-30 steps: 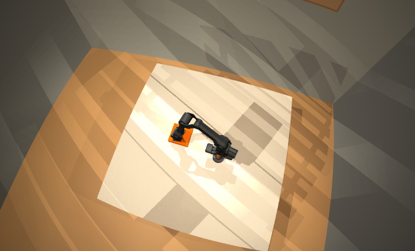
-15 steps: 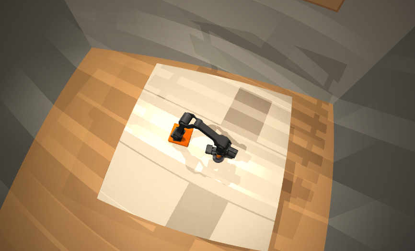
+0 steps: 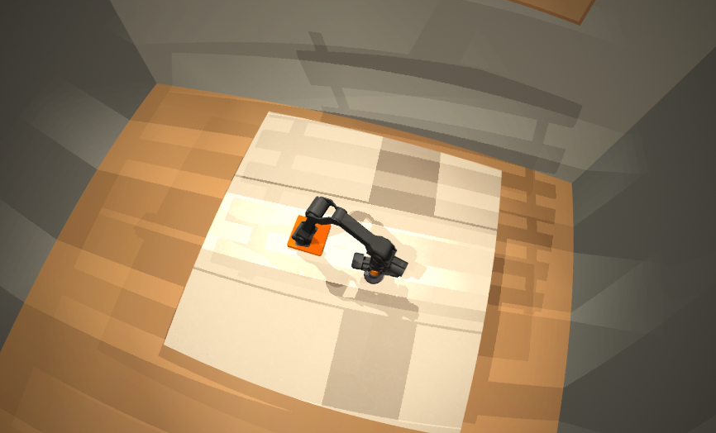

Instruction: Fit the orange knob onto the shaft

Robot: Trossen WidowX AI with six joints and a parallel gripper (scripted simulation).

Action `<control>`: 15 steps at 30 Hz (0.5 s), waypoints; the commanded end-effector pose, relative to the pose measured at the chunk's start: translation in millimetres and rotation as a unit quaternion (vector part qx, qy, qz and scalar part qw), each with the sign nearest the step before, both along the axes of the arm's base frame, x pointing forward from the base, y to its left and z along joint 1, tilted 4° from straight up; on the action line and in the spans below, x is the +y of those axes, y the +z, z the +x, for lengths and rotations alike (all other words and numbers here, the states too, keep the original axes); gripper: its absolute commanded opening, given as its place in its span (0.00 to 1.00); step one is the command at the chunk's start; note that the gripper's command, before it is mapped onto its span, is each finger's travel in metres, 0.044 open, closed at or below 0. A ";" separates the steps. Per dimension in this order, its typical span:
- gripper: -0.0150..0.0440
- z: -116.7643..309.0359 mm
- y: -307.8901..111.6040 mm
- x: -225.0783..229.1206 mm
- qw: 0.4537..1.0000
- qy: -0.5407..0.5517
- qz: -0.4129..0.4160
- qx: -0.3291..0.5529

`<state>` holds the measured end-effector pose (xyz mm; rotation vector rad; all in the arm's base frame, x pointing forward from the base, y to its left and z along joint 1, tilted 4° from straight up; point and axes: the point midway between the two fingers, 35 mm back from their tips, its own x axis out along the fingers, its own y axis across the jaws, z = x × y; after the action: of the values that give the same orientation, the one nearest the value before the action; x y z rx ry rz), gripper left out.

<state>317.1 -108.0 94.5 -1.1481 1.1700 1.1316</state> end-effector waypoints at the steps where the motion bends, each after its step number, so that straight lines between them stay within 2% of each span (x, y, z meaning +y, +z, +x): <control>1: 0.25 -1.5 3.3 0.9 1.000 0.003 0.001 -0.001; 5: 0.25 -1.9 4.6 1.0 1.000 0.015 0.000 -0.002; 10: 0.25 -1.2 5.9 0.7 0.995 0.102 -0.005 -0.005; 15: 0.25 0.8 5.8 0.2 0.994 0.107 -0.005 -0.006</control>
<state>315.0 -107.4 97.3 -1.2925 1.0784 1.2764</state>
